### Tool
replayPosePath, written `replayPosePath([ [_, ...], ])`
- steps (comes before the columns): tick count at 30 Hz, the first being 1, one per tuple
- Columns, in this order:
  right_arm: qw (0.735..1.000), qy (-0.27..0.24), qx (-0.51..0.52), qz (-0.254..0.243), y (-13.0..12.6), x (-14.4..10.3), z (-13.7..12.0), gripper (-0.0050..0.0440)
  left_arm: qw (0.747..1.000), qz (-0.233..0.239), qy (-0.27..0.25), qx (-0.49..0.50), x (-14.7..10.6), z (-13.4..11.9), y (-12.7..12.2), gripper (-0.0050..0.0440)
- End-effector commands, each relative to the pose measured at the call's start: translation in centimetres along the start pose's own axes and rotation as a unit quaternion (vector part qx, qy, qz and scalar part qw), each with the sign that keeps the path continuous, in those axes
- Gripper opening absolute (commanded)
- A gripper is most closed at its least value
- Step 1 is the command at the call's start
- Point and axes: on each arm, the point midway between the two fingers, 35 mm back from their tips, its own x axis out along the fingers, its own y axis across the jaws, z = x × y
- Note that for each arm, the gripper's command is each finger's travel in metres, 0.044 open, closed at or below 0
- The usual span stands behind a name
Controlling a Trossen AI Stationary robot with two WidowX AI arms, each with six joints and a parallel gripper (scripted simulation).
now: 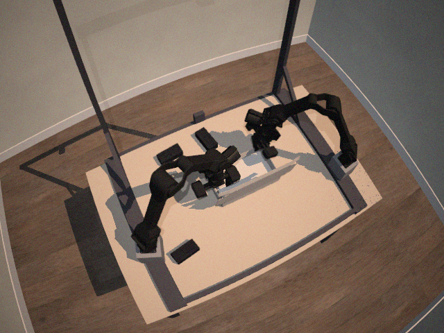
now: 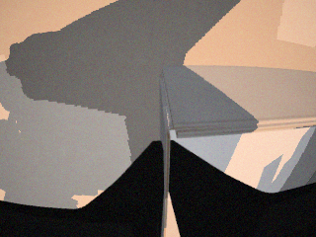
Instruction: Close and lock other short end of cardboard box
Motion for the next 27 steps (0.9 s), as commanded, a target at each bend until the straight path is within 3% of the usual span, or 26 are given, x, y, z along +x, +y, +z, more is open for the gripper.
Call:
replayPosePath([
  [1, 1.0, -0.002, 0.001, -0.005, -0.2, 0.5, 0.1, 0.044, 1.0, 0.011, 0.009, -0.003, -0.8, -0.6, 0.5, 0.0003],
  [13, 1.0, -0.002, 0.001, -0.005, -0.2, 0.5, 0.1, 0.044, 1.0, 0.011, 0.009, -0.002, -0.8, -0.6, 0.5, 0.0003],
  [27, 1.0, -0.002, 0.001, -0.005, -0.2, 2.4, 0.1, 0.044, 1.0, 0.011, 0.009, -0.002, -0.8, -0.6, 0.5, 0.0003],
])
